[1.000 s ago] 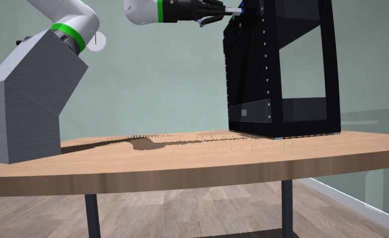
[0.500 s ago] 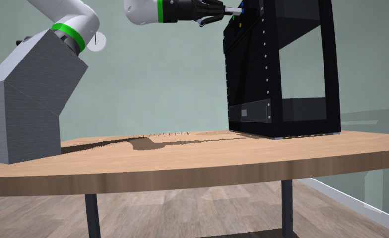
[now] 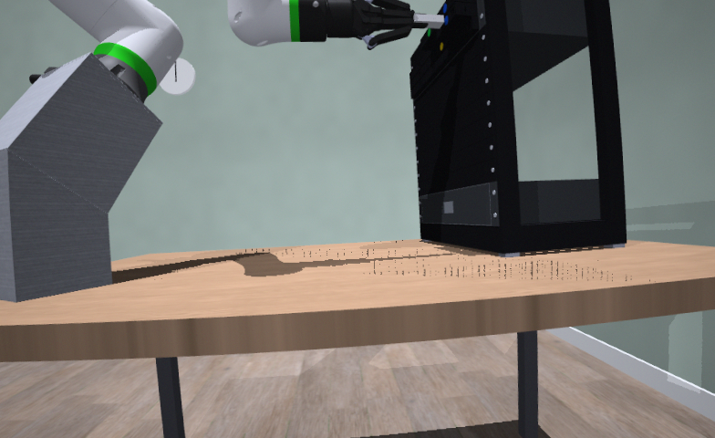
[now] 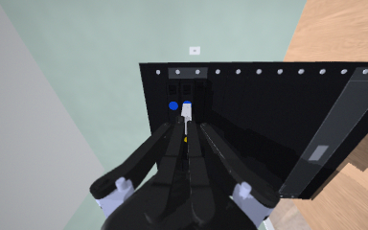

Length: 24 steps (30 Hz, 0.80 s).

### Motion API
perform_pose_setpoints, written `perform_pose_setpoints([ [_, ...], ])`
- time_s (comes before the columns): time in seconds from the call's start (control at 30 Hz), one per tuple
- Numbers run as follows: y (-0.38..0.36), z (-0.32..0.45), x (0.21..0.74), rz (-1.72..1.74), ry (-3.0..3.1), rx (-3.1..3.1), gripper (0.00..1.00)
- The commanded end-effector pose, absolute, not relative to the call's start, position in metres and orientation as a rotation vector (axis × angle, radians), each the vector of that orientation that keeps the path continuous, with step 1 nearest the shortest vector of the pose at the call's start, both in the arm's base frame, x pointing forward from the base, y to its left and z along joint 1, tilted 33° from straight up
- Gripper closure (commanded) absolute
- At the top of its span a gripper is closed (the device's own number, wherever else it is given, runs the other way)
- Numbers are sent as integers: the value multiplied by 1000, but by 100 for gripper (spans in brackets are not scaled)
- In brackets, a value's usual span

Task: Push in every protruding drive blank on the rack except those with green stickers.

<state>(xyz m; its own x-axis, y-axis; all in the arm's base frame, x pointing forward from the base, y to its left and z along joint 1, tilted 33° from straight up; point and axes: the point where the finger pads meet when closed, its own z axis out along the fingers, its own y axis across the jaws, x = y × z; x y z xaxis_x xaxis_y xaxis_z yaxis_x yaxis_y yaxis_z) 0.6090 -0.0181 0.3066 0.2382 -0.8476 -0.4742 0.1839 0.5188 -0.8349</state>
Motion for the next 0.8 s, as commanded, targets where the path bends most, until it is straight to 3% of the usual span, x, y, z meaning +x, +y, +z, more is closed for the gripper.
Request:
perform_pose_setpoints([
  [0.0, -18, 307, 609, -801, 1108, -735, 100],
  [0.77, -17, 310, 619, -801, 1108, -735, 100],
])
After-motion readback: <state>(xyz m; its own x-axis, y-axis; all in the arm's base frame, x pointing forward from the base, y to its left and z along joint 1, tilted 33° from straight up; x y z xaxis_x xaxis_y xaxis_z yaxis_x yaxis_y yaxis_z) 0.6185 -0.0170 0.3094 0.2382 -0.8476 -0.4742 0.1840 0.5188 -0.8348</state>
